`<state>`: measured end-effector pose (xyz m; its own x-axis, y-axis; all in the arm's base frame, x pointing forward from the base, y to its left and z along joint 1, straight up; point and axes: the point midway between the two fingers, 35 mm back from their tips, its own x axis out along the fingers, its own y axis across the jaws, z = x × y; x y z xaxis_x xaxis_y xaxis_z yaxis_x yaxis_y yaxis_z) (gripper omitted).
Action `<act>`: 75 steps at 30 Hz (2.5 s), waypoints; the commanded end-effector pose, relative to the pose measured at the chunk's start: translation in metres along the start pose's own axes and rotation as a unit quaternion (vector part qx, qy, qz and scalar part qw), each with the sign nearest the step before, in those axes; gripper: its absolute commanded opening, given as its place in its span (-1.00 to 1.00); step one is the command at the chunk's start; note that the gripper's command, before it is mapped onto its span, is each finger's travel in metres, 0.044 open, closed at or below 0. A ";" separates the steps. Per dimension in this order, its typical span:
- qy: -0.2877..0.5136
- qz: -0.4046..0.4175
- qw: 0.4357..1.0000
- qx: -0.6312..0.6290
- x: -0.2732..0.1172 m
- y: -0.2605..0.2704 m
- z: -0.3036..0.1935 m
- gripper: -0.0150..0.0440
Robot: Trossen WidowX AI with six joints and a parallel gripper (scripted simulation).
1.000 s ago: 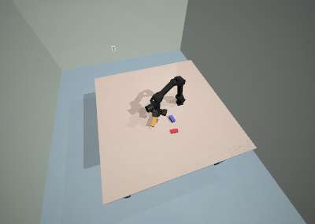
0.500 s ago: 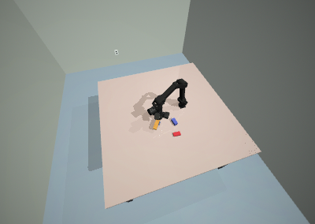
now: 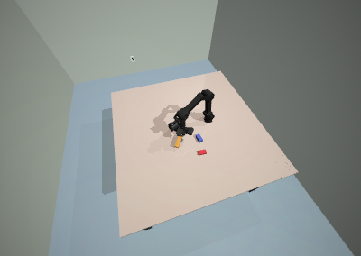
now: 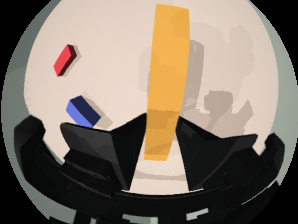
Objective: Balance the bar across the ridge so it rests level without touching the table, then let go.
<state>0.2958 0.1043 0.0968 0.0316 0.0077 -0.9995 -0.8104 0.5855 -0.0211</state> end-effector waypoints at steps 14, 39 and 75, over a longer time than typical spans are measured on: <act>-0.002 0.001 1.000 0.003 0.001 0.000 0.001 -0.49; -0.002 0.001 1.000 0.003 0.003 0.000 0.001 -0.49; -0.002 0.001 1.000 0.003 0.007 0.000 0.000 -0.49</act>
<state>0.2958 0.1047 0.0909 0.0322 0.0096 -0.9994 -0.8102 0.5857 -0.0205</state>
